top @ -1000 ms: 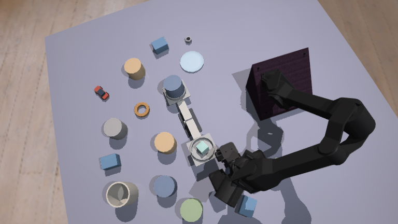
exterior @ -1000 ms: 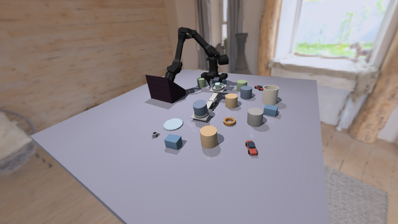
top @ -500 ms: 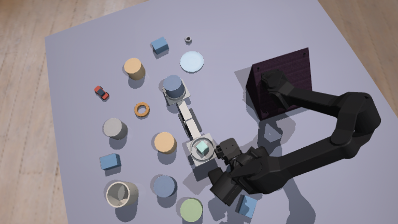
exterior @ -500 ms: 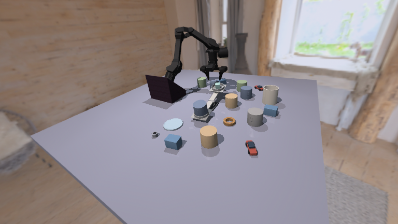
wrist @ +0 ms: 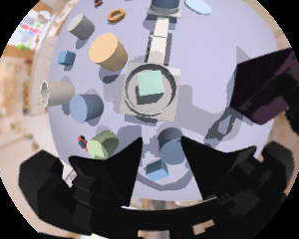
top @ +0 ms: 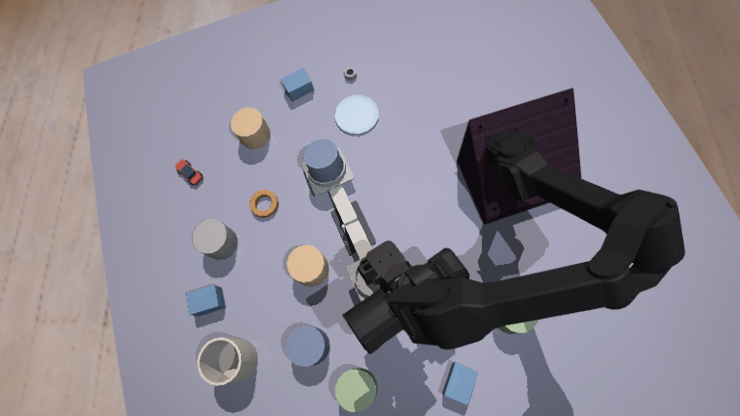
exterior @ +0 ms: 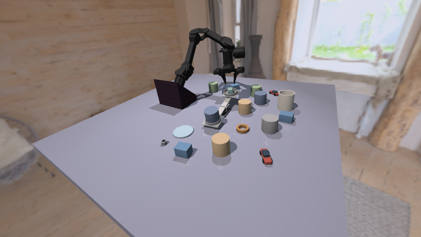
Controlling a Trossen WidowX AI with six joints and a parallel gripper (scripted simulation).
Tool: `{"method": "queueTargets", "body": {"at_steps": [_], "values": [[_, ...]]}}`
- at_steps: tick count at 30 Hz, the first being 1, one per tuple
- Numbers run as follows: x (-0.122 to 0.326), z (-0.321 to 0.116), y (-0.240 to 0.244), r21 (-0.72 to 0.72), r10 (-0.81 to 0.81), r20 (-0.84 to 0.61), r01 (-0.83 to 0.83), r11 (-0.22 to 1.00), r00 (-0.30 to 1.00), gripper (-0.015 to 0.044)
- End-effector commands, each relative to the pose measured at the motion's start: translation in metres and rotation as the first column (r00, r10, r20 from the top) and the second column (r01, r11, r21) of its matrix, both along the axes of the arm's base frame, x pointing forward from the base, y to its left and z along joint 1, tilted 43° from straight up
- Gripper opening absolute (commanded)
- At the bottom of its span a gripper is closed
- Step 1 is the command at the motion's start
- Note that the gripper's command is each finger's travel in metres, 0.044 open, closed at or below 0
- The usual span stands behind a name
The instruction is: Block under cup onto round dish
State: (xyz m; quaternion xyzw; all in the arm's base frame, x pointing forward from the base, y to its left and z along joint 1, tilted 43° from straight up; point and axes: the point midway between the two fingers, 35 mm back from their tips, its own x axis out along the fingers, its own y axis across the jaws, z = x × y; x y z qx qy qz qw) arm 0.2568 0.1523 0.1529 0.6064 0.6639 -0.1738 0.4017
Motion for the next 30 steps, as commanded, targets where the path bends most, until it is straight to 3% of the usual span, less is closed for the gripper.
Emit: {"method": "queueTargets", "body": {"at_steps": [1,8,30], "values": [[0.017,-0.008,-0.021,-0.010,0.039,0.021,-0.039,0.999,0.999,0.0260],[0.039,-0.023,-0.065,0.013,0.130,0.040,-0.131,0.991,0.991,0.0260],[0.040,-0.045,-0.045,0.014,0.130,0.040,-0.131,0.991,0.991,0.0260]]}}
